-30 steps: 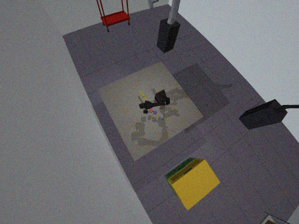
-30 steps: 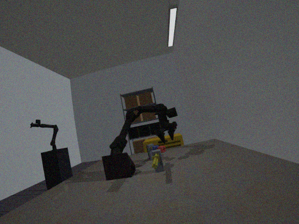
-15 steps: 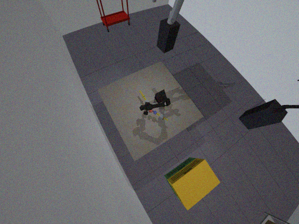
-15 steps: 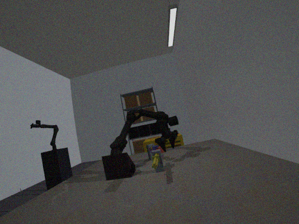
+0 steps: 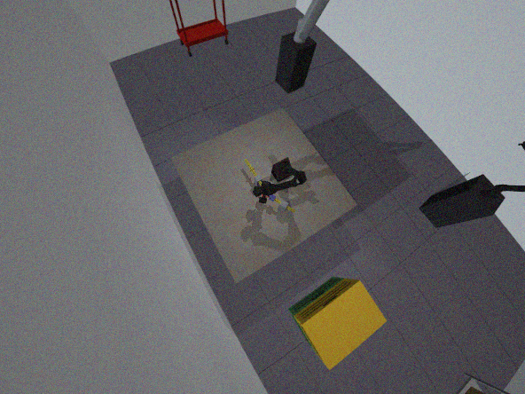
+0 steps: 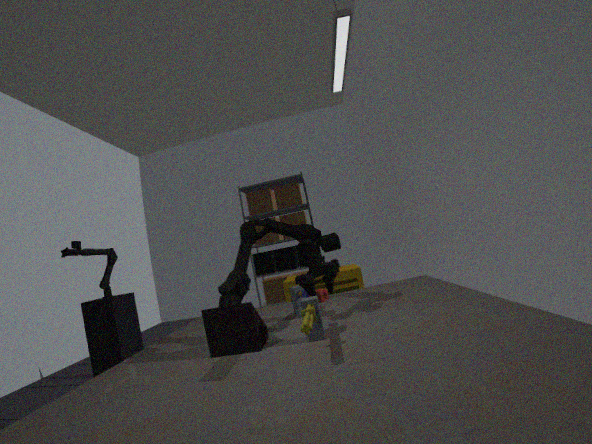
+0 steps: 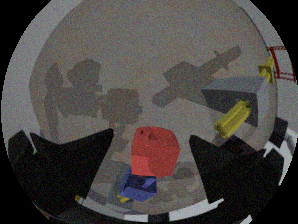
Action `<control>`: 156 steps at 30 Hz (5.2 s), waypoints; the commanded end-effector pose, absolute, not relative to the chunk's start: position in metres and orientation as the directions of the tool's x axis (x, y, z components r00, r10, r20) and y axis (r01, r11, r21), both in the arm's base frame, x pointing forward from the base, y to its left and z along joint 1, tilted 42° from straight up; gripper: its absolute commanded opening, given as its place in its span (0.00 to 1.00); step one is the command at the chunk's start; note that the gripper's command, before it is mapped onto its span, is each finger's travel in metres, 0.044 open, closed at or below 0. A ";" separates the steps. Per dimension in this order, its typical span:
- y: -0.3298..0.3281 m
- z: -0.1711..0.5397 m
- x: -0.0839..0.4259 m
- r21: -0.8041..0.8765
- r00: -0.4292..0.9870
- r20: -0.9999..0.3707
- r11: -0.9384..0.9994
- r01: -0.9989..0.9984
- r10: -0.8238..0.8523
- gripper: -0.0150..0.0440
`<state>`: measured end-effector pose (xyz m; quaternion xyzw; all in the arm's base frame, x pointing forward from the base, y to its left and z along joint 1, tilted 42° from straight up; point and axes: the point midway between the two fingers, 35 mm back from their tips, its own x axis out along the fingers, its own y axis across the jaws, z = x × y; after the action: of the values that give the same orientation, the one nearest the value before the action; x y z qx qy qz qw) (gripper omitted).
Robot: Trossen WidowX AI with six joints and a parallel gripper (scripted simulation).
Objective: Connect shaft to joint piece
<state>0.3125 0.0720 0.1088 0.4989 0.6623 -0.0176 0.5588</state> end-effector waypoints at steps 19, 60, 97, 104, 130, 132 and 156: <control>0.095 0.093 0.305 0.533 0.118 -0.755 0.499 0.683 0.645 1.00; 0.098 0.089 0.305 0.534 0.118 -0.754 0.498 0.683 0.646 0.56; 0.098 0.089 0.305 0.534 0.118 -0.754 0.498 0.683 0.646 0.56; 0.098 0.089 0.305 0.534 0.118 -0.754 0.498 0.683 0.646 0.56; 0.098 0.089 0.305 0.534 0.118 -0.754 0.498 0.683 0.646 0.56; 0.098 0.089 0.305 0.534 0.118 -0.754 0.498 0.683 0.646 0.56; 0.096 0.088 0.303 0.484 0.118 -0.761 0.438 0.757 0.638 0.25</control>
<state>0.3044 0.0969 0.0889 0.5132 0.6632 -0.0365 0.5435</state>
